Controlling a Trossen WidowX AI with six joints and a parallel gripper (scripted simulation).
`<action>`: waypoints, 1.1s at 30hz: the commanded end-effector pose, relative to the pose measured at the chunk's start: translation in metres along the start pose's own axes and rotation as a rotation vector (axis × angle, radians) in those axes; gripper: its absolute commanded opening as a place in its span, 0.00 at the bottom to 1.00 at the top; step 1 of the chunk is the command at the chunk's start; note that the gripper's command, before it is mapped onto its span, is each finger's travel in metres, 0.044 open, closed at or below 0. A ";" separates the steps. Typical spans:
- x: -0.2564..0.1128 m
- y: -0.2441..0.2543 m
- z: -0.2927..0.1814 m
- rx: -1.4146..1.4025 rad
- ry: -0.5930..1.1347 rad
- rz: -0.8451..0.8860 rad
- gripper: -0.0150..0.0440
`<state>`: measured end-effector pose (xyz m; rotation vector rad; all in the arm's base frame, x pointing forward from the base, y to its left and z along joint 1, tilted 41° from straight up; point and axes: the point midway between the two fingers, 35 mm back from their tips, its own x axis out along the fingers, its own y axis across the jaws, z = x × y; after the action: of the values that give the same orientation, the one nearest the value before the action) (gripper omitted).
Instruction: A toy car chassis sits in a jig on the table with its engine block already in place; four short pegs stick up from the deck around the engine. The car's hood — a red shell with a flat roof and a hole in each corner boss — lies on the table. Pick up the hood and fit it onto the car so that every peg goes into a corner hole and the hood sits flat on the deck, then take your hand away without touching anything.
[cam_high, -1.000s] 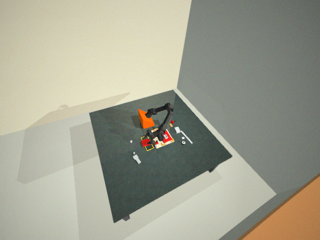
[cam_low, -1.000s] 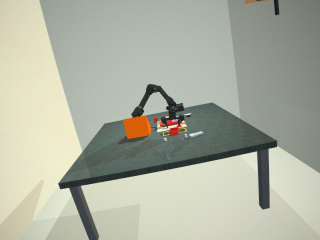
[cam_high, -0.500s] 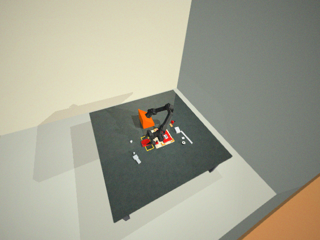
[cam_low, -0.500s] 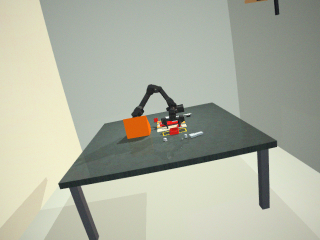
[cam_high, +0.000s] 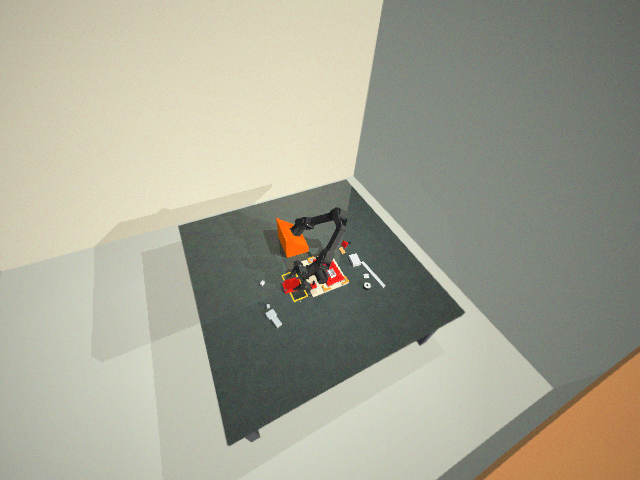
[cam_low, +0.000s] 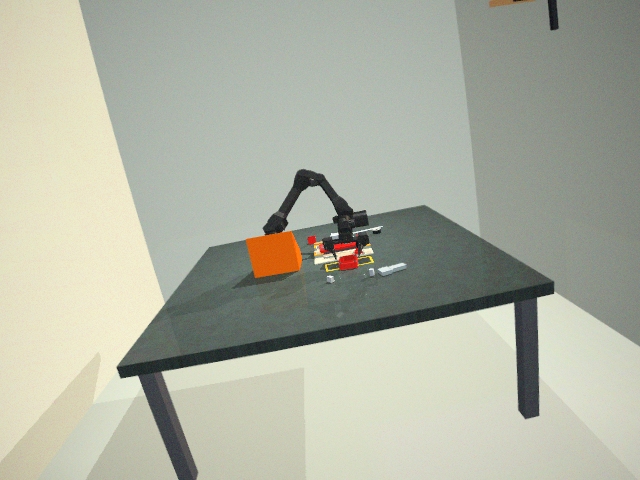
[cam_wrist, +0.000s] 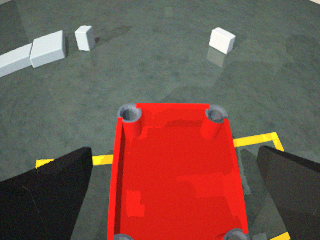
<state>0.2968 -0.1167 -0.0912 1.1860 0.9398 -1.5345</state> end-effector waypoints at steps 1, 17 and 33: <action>0.001 0.000 -0.002 0.003 0.000 0.001 1.00; 0.006 0.000 -0.009 0.003 0.000 0.001 1.00; 0.011 0.000 -0.015 0.003 0.000 0.001 1.00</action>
<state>0.2993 -0.1062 -0.1034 1.1856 0.9387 -1.5348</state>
